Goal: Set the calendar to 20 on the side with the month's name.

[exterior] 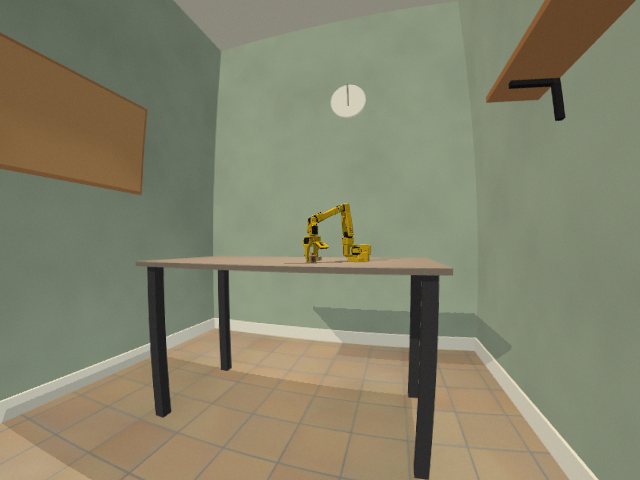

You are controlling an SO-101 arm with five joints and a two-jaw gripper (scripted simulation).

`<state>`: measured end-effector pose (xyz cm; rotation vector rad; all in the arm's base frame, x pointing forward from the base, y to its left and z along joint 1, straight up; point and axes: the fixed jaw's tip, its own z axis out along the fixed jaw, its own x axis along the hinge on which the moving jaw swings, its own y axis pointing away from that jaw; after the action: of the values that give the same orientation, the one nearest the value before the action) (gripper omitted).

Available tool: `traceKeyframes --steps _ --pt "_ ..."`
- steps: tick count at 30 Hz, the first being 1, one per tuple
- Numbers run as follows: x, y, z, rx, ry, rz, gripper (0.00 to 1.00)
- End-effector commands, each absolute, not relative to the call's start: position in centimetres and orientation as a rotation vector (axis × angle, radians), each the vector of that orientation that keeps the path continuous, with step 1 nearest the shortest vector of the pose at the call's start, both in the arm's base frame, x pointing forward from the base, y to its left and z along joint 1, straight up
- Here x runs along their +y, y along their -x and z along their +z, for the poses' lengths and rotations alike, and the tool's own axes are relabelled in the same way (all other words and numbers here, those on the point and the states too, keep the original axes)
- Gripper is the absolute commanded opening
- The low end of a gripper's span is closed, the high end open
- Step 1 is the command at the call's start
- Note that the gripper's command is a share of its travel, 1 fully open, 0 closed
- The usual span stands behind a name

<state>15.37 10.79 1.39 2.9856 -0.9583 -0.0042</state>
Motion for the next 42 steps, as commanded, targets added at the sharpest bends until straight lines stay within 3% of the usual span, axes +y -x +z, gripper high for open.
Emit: traceKeyframes --steps 1,27,42 --pt "11.3 -15.8 1.9 -0.969 -3.010 0.024 0.00" --pt "11.0 -15.7 6.6 -0.969 -3.010 0.024 0.00" --pt "10.9 -15.6 6.9 -0.969 -3.010 0.024 0.00"
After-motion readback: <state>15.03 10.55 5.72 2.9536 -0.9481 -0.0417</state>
